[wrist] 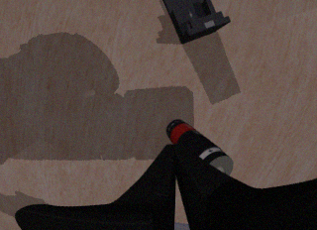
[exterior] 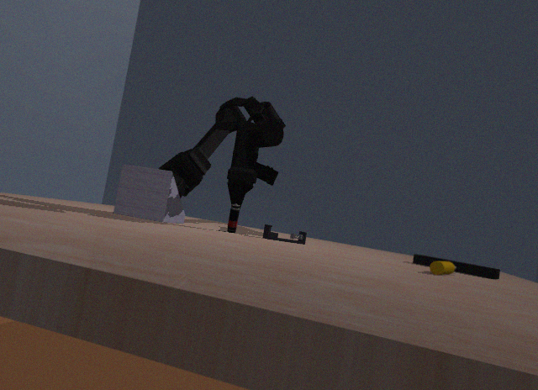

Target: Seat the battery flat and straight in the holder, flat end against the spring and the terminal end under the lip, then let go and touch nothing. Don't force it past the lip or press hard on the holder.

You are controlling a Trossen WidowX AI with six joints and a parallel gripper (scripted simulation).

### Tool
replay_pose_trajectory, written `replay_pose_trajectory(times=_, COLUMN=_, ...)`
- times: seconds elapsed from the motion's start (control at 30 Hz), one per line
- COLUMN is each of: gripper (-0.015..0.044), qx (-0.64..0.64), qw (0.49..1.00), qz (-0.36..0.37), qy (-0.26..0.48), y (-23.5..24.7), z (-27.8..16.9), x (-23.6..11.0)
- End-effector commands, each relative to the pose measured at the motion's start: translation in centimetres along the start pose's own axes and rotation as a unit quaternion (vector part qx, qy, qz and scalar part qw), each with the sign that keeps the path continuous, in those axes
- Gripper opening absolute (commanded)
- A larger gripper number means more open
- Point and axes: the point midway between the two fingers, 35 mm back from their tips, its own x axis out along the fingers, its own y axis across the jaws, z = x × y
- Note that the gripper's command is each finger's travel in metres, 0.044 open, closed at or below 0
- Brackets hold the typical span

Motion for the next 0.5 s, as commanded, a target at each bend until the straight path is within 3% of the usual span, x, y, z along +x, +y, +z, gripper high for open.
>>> replay_pose_trajectory(times=0.0, gripper=0.0000, qx=-0.002, qw=1.000, qz=0.000, qy=0.002, y=-0.7, z=0.0, x=0.0)
replay_pose_trajectory(times=0.47, gripper=0.0000, qx=-0.002, qw=1.000, qz=0.000, qy=0.002, y=-3.0, z=-0.2, x=0.1)
